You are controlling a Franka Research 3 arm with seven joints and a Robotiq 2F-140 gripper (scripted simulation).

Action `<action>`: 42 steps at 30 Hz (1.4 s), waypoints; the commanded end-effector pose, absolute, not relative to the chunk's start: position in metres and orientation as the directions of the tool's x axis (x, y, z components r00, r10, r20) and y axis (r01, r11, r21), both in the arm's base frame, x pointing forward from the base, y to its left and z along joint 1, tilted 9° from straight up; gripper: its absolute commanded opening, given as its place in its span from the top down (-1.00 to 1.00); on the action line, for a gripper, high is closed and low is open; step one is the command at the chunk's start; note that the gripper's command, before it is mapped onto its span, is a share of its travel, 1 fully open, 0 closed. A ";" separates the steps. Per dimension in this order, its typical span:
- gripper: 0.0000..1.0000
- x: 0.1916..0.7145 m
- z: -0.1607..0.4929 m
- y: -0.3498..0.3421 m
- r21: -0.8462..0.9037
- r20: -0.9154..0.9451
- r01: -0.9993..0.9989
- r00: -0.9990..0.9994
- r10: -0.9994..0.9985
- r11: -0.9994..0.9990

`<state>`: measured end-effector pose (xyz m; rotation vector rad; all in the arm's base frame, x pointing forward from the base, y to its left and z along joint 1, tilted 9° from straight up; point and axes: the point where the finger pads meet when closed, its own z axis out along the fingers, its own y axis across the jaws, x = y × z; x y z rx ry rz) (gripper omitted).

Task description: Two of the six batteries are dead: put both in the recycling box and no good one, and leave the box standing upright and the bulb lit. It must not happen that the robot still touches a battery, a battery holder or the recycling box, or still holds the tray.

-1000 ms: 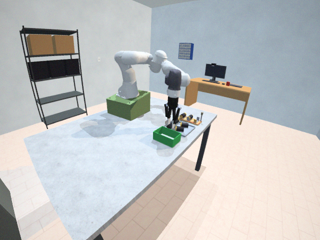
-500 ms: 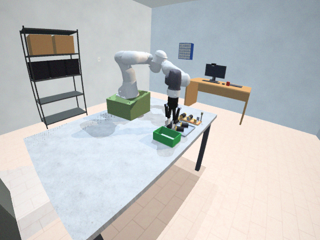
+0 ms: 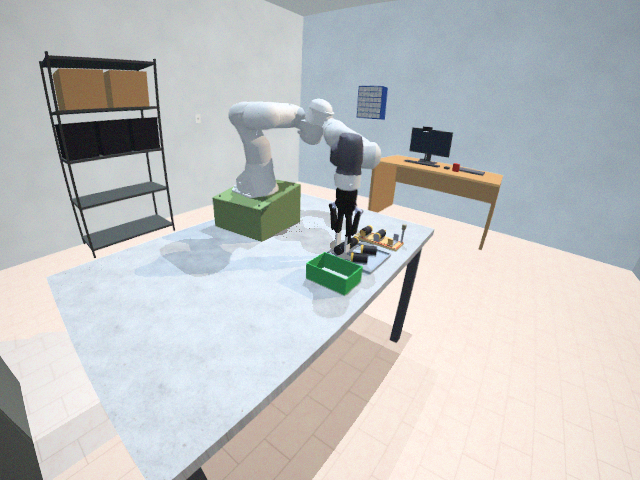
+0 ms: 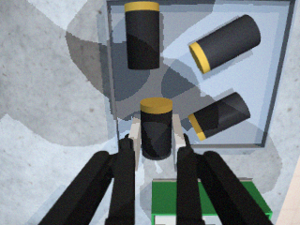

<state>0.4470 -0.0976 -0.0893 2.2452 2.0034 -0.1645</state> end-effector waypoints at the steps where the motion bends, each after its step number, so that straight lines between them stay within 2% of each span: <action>1: 0.68 0.446 -0.074 -0.093 0.017 -0.163 0.994 0.108 0.981 -0.107; 14: 0.68 0.446 -0.061 -0.091 0.017 -0.163 0.994 0.108 0.981 -0.107; 20: 0.68 0.446 -0.007 -0.082 0.017 -0.163 0.994 0.108 0.981 -0.107; 25: 0.68 0.446 0.006 -0.080 0.017 -0.163 0.994 0.108 0.981 -0.107; 42: 0.68 0.446 0.007 -0.080 0.019 -0.163 0.993 0.120 0.979 -0.119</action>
